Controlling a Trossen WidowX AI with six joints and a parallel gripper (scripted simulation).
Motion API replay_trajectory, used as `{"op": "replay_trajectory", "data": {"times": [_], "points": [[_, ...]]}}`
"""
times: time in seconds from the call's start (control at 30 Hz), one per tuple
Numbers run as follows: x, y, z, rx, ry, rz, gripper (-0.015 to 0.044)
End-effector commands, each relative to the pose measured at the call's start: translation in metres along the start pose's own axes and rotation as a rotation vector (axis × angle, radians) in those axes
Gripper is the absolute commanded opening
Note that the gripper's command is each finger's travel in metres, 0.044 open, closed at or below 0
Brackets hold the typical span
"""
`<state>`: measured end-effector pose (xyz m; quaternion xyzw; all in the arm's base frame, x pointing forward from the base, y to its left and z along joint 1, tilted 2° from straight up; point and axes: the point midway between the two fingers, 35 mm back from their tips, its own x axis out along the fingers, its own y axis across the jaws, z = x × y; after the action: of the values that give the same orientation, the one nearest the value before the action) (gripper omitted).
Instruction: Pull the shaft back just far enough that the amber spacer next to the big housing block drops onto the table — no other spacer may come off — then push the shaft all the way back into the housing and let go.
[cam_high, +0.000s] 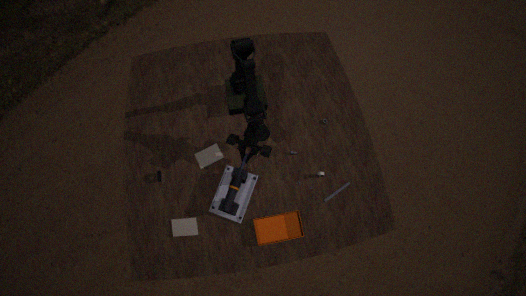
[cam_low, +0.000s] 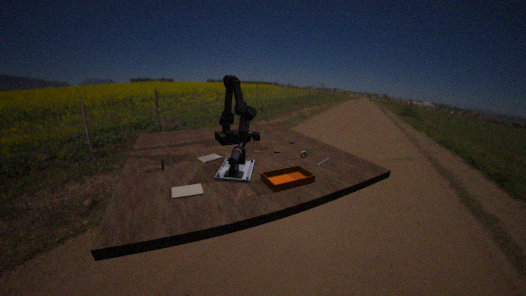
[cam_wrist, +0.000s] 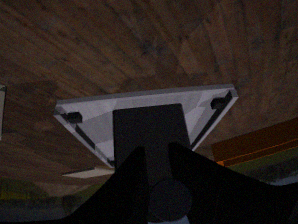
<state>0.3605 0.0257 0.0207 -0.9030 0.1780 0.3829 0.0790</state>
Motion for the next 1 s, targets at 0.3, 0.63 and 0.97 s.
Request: {"op": "replay_trajectory", "data": {"times": [0.3,0.63,0.97], "points": [[-0.0015,0.0002,0.0015,0.003,0.0,0.001,0.0],[-0.0024,0.0002,0.0025,0.003,0.0,0.001,0.0],[-0.0034,0.0002,0.0035,0.003,0.0,0.001,0.0]]}}
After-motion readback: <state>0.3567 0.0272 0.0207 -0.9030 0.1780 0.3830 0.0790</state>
